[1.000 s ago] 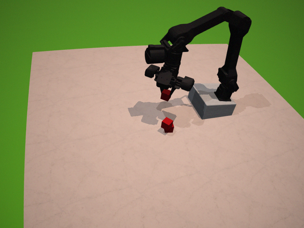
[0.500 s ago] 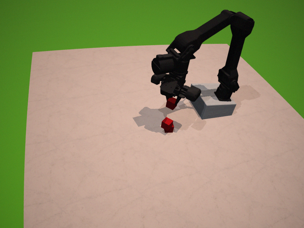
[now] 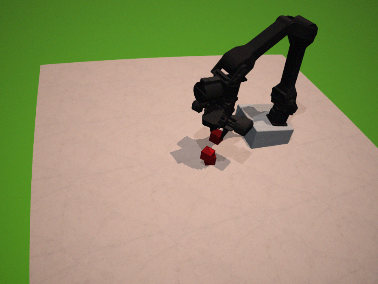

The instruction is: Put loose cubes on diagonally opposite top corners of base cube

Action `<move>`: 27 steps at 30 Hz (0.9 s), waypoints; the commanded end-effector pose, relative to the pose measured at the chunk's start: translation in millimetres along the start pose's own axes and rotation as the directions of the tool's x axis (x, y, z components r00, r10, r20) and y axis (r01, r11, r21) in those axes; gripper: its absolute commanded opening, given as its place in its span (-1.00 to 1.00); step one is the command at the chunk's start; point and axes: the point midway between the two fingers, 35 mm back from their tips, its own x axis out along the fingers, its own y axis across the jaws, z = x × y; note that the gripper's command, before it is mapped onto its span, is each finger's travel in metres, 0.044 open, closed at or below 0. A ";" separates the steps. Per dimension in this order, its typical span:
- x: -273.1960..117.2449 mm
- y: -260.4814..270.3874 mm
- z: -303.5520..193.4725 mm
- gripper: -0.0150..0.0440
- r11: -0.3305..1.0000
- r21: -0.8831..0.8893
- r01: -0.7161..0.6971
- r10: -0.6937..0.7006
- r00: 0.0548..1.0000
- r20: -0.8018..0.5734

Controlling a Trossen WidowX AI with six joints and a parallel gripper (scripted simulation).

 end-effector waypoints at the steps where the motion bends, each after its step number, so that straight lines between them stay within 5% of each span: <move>1: 13.7 1.8 -3.1 -0.14 1.000 0.005 -0.007 0.008 1.000 -0.012; 27: 47.8 1.5 -2.5 -0.14 1.000 0.003 -0.008 0.008 1.000 -0.012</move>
